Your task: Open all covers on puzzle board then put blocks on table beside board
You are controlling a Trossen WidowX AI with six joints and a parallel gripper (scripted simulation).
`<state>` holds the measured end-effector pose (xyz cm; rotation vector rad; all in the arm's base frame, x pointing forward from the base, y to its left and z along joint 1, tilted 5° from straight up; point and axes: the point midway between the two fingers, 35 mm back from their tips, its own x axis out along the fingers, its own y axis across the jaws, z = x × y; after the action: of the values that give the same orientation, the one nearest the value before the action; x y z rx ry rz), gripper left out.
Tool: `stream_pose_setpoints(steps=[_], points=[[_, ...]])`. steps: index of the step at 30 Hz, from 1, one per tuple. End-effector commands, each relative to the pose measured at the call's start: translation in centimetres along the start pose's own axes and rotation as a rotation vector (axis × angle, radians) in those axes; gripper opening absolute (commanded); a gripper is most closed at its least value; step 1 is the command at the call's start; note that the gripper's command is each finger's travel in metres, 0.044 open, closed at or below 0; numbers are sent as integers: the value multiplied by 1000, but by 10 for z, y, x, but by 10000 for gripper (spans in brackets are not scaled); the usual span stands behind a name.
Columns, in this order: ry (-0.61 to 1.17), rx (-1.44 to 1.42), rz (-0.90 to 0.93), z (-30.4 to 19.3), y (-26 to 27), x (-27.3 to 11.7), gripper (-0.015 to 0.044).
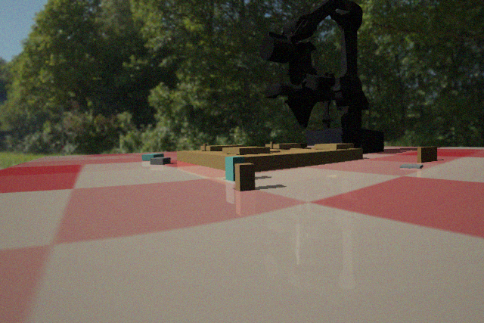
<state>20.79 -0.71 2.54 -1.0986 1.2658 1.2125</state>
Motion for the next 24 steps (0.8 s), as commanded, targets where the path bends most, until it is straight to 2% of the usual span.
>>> stream_pose_setpoints(steps=[1,24], points=[[1,136,-4,-6,-16,-5,0],[-1,1229,-25,-81,-127,-22,0]])
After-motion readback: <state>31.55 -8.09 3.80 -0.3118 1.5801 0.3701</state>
